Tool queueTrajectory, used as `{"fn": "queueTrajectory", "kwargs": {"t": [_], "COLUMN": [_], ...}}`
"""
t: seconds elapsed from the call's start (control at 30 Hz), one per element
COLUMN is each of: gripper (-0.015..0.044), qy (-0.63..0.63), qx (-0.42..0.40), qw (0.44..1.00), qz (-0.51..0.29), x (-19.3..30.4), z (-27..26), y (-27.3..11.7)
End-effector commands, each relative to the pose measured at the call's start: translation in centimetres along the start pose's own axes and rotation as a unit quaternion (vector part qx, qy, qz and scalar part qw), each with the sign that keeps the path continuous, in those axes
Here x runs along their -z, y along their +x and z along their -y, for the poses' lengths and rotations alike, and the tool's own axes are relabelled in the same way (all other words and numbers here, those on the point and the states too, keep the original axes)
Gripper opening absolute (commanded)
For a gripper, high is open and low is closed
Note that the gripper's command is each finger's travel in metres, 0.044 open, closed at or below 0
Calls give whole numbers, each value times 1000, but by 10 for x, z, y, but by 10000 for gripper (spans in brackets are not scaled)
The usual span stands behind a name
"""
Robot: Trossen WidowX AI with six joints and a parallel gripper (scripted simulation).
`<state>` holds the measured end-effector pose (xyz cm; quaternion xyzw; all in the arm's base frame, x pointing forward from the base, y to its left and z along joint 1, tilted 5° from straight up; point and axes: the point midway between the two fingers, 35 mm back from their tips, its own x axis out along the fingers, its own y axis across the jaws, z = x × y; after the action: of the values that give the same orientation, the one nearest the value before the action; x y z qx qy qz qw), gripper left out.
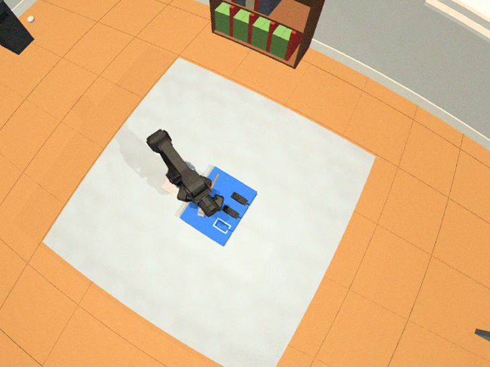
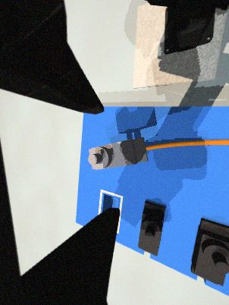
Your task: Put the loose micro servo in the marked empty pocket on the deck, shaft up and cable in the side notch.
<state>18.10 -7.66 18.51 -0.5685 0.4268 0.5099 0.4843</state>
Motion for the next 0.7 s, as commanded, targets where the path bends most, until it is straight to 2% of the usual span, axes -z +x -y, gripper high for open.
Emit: {"fn": "queueTrajectory", "kwargs": {"t": [0.0, 0.67], "gripper": [440, 440], "qy": [-18, -18], "qx": [-7, -7], "qw": [1000, 1000], "qz": [1, 1], "x": [-3, -3], "z": [-2, -3], "y": [0, 36]}}
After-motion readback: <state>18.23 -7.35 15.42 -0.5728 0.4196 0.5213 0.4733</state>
